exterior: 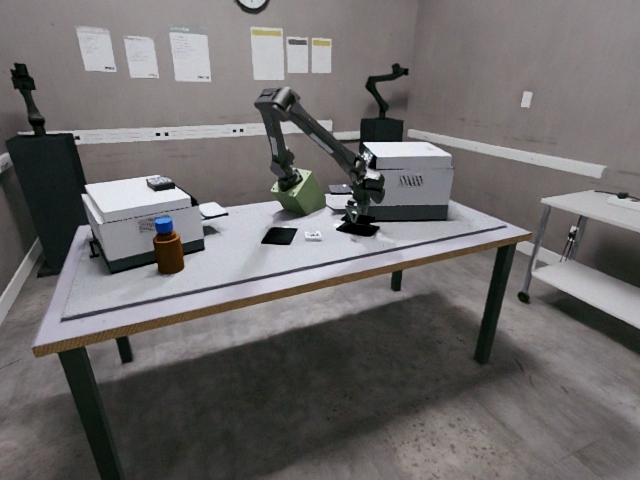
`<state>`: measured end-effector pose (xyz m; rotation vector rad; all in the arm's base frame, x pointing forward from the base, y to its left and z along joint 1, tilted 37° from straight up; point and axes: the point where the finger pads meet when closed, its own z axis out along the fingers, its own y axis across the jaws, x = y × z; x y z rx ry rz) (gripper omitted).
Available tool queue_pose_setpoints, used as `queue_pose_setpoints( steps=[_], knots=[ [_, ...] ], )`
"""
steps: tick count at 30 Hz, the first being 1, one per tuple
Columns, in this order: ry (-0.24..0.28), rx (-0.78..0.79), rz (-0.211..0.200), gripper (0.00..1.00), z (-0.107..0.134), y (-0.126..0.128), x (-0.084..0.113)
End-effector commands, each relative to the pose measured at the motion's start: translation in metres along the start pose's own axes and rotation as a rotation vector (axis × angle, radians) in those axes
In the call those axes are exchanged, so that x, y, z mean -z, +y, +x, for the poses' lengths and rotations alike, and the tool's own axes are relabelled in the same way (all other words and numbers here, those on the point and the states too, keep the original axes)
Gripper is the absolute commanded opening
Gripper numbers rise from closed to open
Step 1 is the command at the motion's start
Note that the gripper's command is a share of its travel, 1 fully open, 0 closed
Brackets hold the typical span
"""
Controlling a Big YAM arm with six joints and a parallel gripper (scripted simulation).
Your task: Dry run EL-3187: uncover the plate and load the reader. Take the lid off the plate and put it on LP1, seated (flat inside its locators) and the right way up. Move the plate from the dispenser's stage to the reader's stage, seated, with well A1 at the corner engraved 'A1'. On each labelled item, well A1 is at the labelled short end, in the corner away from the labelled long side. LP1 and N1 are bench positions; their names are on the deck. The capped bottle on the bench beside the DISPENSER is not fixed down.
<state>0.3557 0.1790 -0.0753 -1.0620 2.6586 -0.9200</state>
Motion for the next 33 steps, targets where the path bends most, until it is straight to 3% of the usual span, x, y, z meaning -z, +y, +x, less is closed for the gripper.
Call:
queue_pose_setpoints(
  steps=[1, 12, 28, 33],
  knots=[
    [-0.001, 0.011, 0.002, 0.85, -0.002, 0.001, -0.007],
    [-0.049, -0.018, 0.003, 0.85, -0.021, -0.005, 0.017],
    [0.002, 0.002, 0.001, 0.85, -0.004, 0.0, -0.01],
    [-0.017, -0.006, 0.001, 0.85, -0.008, -0.004, -0.011]
  ],
)
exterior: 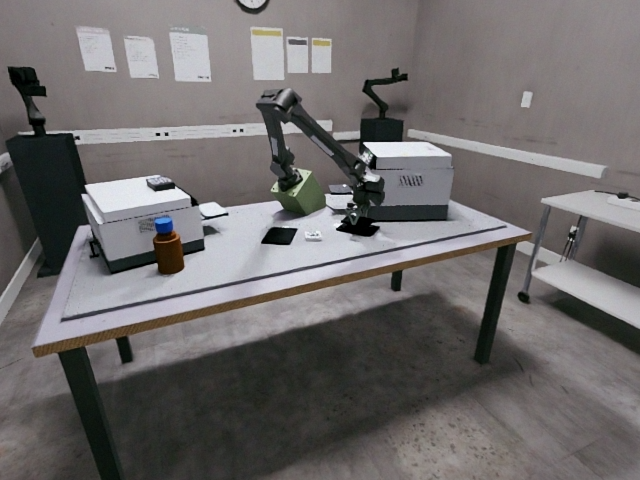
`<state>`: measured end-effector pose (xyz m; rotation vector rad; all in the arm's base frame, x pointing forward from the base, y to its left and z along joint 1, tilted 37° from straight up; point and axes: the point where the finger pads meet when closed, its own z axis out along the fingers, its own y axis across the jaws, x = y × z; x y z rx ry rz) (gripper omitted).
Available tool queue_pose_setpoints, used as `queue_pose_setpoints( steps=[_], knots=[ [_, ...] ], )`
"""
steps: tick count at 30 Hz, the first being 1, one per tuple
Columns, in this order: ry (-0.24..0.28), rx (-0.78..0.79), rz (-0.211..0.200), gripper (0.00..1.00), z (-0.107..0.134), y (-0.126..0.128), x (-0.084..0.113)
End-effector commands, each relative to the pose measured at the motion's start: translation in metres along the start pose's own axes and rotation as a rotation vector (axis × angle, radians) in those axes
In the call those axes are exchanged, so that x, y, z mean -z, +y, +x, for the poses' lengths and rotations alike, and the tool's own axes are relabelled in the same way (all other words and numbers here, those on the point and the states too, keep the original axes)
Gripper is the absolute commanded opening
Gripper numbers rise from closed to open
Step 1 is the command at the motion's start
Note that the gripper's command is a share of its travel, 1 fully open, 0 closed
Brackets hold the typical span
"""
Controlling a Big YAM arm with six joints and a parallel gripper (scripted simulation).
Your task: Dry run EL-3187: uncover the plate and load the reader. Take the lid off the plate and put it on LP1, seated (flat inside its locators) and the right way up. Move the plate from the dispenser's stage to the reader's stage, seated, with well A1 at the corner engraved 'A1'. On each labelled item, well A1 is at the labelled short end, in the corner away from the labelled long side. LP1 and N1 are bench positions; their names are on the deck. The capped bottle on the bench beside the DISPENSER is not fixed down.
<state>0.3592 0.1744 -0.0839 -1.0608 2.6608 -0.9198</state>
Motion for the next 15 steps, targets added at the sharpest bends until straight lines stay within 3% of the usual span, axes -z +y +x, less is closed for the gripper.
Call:
queue_pose_setpoints(
  steps=[1, 8, 15],
  knots=[
    [-0.024, -0.003, 0.003, 0.85, -0.009, -0.004, 0.001],
    [-0.011, 0.023, 0.004, 0.85, -0.003, 0.005, 0.0],
    [-0.033, 0.019, 0.005, 0.85, -0.013, 0.007, -0.001]
  ],
)
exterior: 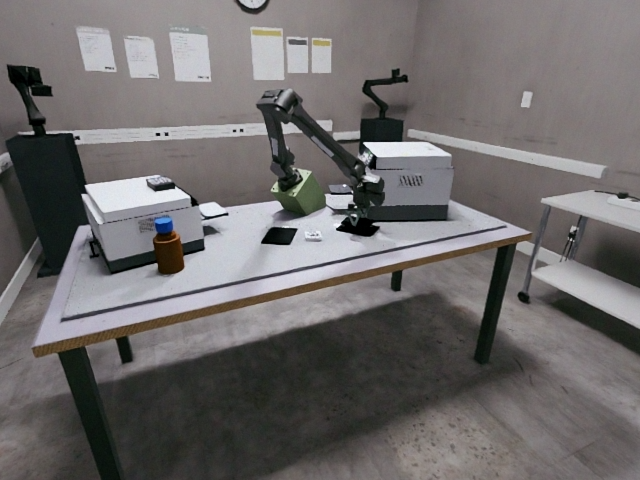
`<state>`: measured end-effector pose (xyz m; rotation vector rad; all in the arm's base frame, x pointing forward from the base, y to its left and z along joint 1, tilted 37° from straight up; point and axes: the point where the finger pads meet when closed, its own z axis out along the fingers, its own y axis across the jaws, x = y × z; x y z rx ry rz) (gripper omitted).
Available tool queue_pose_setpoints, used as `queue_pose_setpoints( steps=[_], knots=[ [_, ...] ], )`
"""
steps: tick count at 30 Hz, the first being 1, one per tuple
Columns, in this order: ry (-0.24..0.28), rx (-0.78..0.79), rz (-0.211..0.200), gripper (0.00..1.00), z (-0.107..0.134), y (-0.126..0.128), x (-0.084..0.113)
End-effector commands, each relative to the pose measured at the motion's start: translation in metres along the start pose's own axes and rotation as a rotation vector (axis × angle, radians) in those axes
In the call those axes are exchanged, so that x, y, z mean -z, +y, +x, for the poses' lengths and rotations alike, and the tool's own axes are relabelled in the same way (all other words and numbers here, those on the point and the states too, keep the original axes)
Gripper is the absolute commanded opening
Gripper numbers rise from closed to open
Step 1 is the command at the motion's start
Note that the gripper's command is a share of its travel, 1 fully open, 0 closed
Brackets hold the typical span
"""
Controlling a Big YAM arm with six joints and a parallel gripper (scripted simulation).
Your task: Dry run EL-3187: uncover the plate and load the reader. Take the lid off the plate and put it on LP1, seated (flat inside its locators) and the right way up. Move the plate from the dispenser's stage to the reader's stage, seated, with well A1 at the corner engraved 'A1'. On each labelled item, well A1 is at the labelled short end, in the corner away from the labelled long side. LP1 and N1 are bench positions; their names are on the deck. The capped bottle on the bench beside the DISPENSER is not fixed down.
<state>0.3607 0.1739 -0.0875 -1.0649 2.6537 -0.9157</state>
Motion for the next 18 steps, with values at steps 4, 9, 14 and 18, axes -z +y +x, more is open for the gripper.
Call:
queue_pose_setpoints(
  steps=[4, 9, 14, 18],
  knots=[
    [-0.022, 0.008, 0.003, 0.85, -0.014, 0.002, -0.003],
    [-0.013, -0.023, 0.002, 0.85, -0.011, -0.008, -0.002],
    [-0.021, -0.011, 0.002, 0.85, -0.013, -0.004, -0.006],
    [-0.02, 0.015, 0.003, 0.85, -0.011, 0.004, -0.008]
  ],
)
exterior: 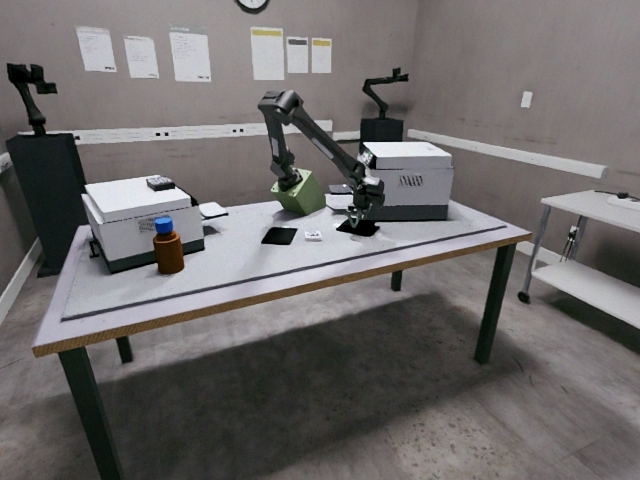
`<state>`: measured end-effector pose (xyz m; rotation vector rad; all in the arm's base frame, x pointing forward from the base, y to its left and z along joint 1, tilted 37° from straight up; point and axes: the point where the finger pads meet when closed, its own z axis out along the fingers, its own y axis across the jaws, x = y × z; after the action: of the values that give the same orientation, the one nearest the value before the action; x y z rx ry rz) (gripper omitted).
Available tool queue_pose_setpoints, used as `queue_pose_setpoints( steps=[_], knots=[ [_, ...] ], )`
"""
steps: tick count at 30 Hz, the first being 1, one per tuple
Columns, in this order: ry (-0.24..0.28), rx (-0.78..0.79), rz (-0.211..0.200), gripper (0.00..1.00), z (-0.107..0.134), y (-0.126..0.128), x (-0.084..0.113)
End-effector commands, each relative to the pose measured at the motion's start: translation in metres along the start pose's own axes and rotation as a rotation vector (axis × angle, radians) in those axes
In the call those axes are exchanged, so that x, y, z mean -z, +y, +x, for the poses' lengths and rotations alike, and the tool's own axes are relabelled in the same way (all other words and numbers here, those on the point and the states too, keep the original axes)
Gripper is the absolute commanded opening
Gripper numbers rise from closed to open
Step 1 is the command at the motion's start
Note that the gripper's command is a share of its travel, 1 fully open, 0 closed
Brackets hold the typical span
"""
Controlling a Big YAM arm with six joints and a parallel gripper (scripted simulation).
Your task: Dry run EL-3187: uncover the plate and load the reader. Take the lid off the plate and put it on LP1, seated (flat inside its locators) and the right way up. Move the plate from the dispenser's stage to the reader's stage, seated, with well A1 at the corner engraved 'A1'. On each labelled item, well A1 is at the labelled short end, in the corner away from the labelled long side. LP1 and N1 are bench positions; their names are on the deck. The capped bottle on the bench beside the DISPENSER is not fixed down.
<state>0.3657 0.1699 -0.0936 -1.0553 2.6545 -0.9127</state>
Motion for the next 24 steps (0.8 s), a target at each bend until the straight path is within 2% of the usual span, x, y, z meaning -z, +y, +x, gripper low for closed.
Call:
queue_pose_setpoints(
  steps=[1, 24],
  knots=[
    [-0.015, 0.028, 0.003, 0.85, -0.007, 0.008, 0.0],
    [0.003, 0.013, 0.002, 0.85, 0.0, 0.002, -0.012]
  ],
)
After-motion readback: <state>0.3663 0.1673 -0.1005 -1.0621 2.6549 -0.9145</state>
